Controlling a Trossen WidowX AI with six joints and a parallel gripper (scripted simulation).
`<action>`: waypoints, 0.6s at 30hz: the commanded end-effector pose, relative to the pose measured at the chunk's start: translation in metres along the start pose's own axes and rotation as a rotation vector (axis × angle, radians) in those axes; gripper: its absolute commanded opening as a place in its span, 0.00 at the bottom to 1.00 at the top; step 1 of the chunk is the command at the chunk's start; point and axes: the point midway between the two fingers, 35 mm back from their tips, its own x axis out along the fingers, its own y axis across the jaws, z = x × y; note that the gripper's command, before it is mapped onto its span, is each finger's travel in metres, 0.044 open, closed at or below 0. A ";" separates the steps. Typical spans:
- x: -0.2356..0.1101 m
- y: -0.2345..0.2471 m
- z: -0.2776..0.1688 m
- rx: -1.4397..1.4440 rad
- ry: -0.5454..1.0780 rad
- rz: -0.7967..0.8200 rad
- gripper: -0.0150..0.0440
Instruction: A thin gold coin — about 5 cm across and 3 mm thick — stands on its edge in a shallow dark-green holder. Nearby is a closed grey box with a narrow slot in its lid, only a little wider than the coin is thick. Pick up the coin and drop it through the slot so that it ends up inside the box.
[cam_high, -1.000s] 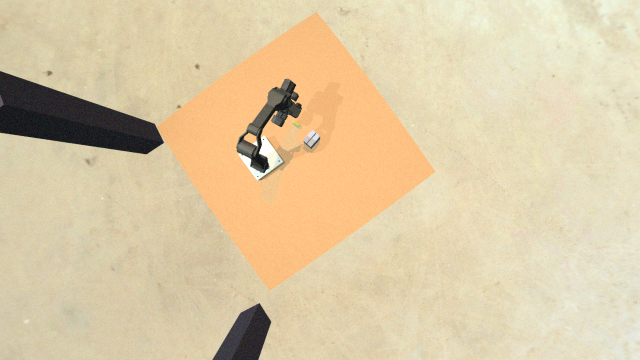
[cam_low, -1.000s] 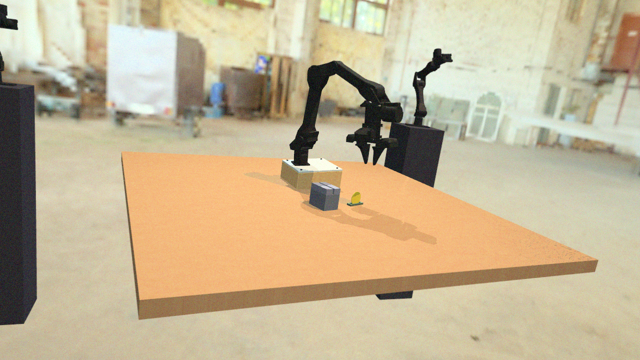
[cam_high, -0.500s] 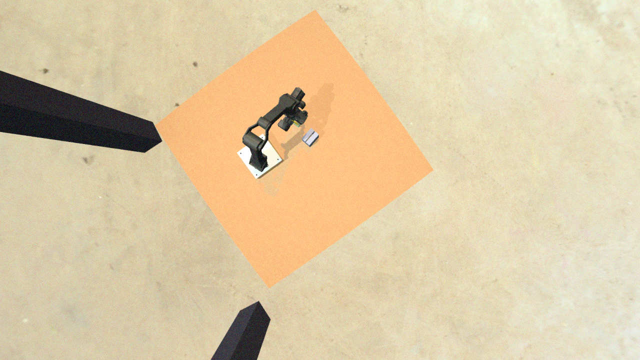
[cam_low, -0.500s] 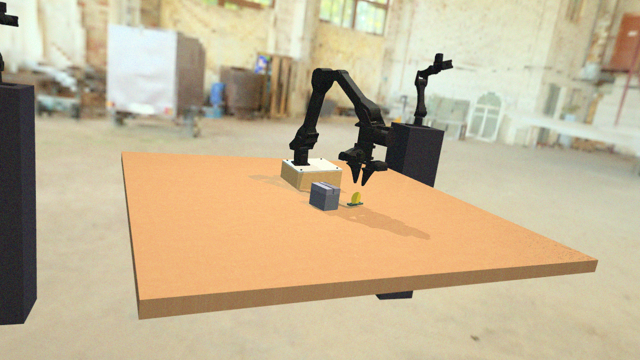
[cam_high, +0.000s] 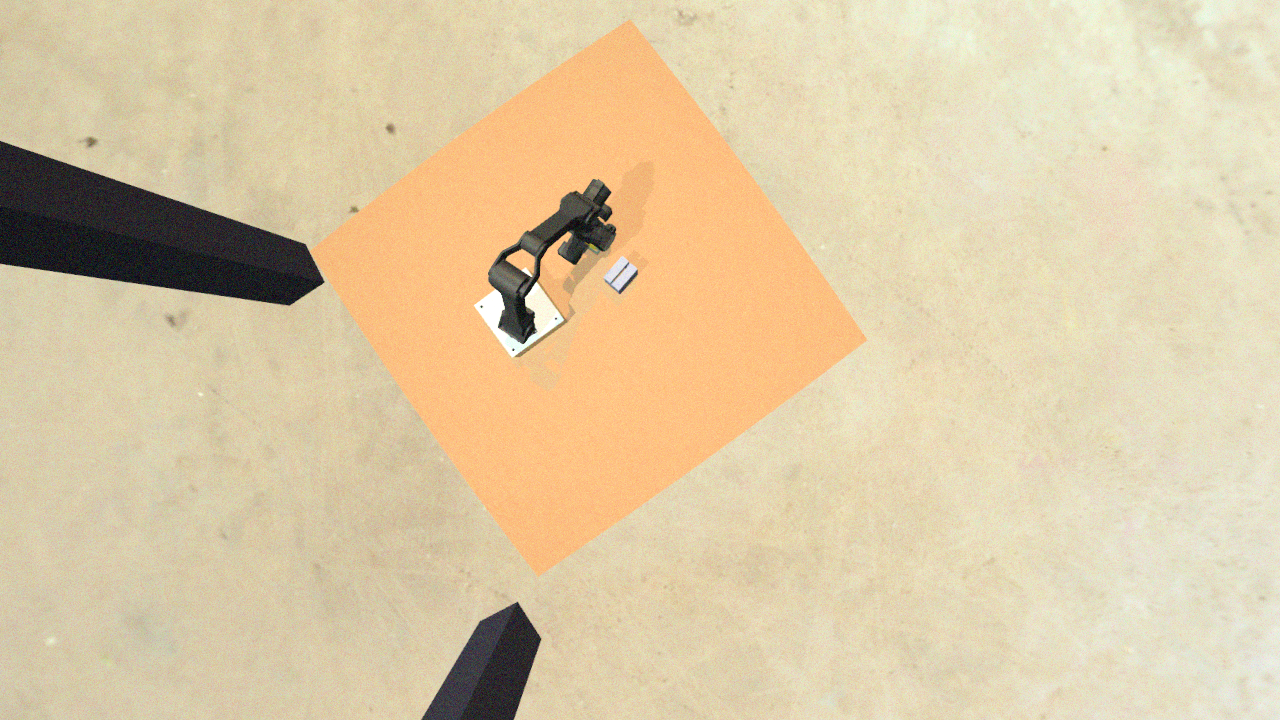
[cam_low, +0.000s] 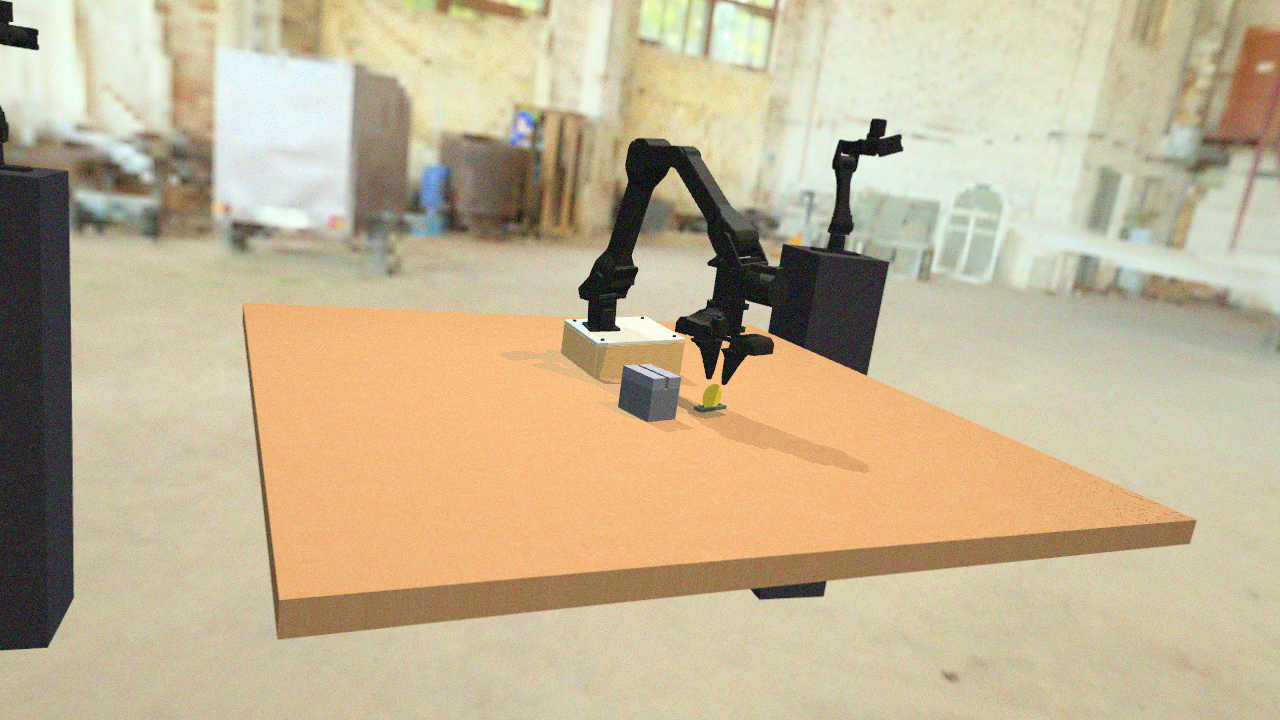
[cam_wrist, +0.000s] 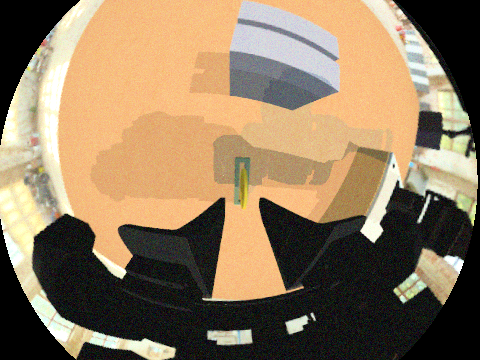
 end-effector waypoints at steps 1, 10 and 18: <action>0.007 -0.002 0.001 -0.004 -0.004 -0.004 0.53; 0.022 -0.002 0.001 -0.004 -0.004 -0.004 0.53; 0.034 -0.003 0.001 -0.004 -0.004 -0.005 0.53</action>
